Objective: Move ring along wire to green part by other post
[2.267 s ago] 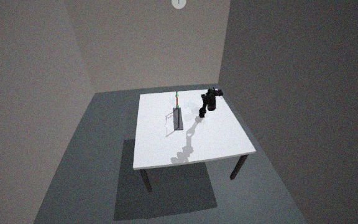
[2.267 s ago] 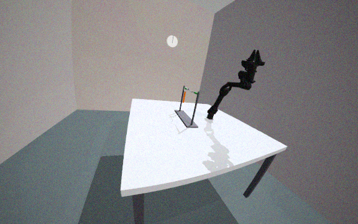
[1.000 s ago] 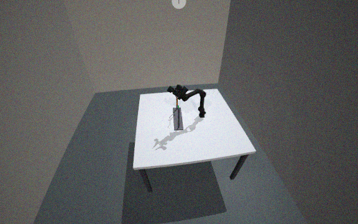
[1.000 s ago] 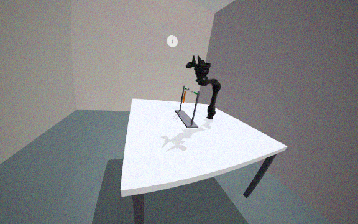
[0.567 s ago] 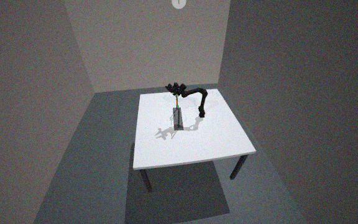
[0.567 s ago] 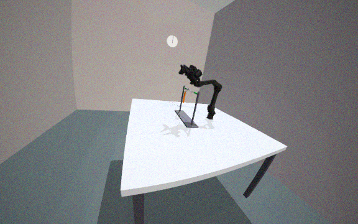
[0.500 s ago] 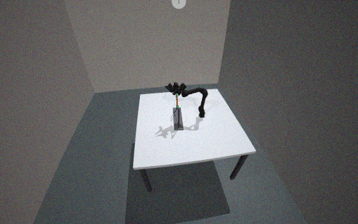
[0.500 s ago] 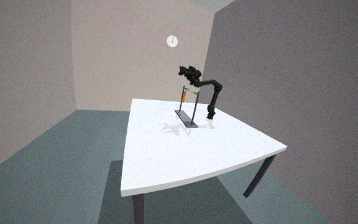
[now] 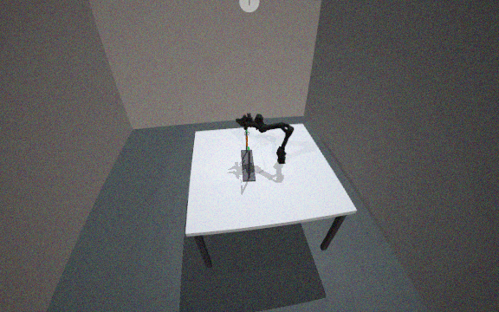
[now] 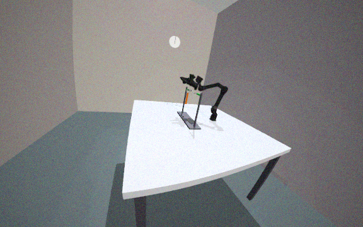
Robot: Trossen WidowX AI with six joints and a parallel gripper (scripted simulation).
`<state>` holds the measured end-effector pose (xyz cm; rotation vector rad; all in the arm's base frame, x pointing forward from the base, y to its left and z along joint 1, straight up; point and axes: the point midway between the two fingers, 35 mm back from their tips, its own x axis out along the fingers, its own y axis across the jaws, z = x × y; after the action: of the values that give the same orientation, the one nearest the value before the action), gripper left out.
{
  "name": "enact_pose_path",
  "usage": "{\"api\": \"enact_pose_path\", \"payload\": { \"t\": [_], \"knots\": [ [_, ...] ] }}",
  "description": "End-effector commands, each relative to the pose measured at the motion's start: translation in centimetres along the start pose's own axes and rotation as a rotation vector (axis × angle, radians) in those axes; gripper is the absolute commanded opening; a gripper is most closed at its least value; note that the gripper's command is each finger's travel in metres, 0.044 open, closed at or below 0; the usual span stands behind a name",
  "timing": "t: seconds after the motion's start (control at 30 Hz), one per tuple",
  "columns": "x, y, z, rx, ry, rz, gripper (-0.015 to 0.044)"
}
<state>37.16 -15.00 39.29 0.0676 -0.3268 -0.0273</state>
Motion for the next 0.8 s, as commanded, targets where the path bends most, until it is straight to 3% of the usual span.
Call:
{"api": "enact_pose_path", "payload": {
  "t": [0.0,0.27,0.77],
  "knots": [
    [-2.6,-2.9,-0.7,-0.001,0.041,-0.070,0.0160],
    [-8.4,-8.0,-2.8,0.017,0.126,-0.221,0.0160],
    [-18.7,-4.8,-14.9,0.188,0.369,-0.140,0.0160]
  ]
}}
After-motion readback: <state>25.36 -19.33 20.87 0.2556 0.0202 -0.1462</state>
